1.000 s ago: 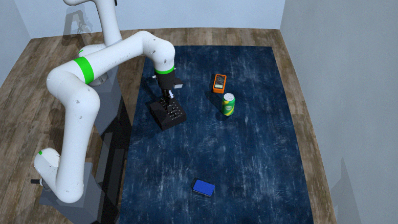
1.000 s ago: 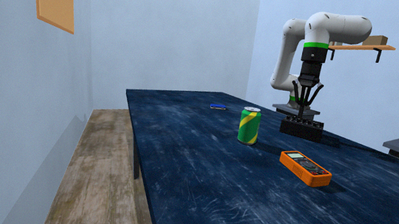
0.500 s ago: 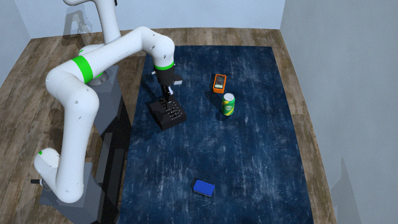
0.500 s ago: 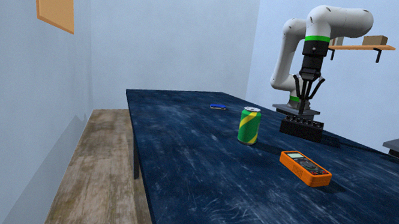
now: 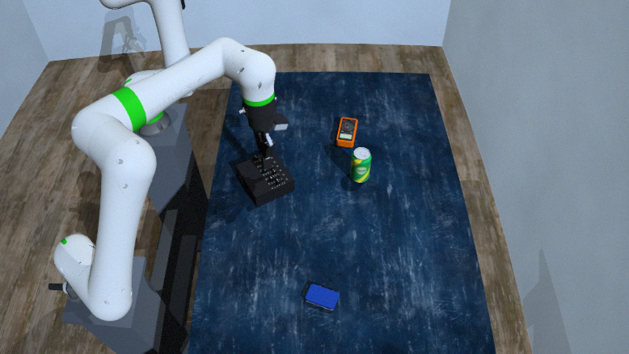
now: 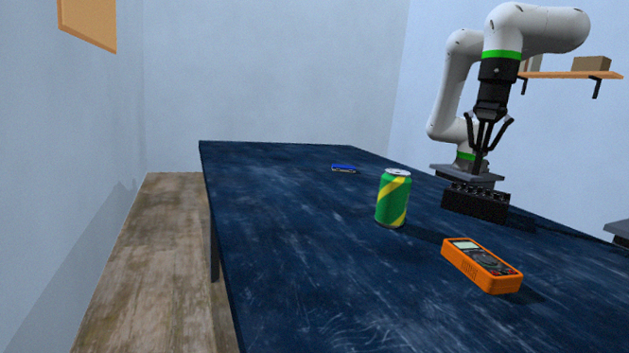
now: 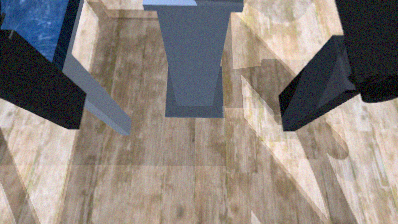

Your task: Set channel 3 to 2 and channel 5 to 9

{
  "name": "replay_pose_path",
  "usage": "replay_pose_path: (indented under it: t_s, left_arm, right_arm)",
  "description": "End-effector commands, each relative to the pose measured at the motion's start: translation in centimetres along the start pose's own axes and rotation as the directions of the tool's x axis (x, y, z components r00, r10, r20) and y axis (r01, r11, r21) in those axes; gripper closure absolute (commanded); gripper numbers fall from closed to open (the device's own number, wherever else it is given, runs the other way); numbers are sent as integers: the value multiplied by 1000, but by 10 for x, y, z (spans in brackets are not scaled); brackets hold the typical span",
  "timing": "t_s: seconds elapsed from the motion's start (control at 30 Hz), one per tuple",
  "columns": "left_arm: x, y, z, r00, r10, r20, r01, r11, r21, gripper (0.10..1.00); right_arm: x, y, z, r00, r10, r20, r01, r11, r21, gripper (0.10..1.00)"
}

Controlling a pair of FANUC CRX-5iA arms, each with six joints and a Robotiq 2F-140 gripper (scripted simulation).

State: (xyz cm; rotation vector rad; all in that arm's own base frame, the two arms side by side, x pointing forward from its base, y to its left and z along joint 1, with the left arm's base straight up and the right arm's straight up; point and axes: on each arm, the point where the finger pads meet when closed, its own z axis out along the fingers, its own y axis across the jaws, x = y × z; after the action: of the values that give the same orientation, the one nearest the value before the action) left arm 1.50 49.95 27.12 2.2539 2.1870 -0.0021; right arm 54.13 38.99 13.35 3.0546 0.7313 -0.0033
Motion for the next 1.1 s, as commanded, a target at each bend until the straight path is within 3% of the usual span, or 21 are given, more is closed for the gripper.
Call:
replay_pose_path:
  t_s: [0.0,0.33,0.6,0.83,1.07]
  left_arm:
    - [0,0,-1,1000,0,-2,0,1000,0,98]
    - [0,0,-1,1000,0,-2,0,1000,0,98]
    - [0,0,-1,1000,0,-2,0,1000,0,98]
    - [0,0,-1,1000,0,-2,0,1000,0,98]
    - [0,0,-1,1000,0,-2,0,1000,0,98]
  right_arm:
    - [0,0,-1,1000,0,-2,0,1000,0,999]
    - [1,0,-1,1000,18,-2,-18,1000,0,999]
    - [2,-2,-1,986,165,-2,-165,986,0,999]
    - [6,-6,-1,907,422,-2,-422,907,1,999]
    - [8,-9,-1,790,614,-2,-614,790,1,999]
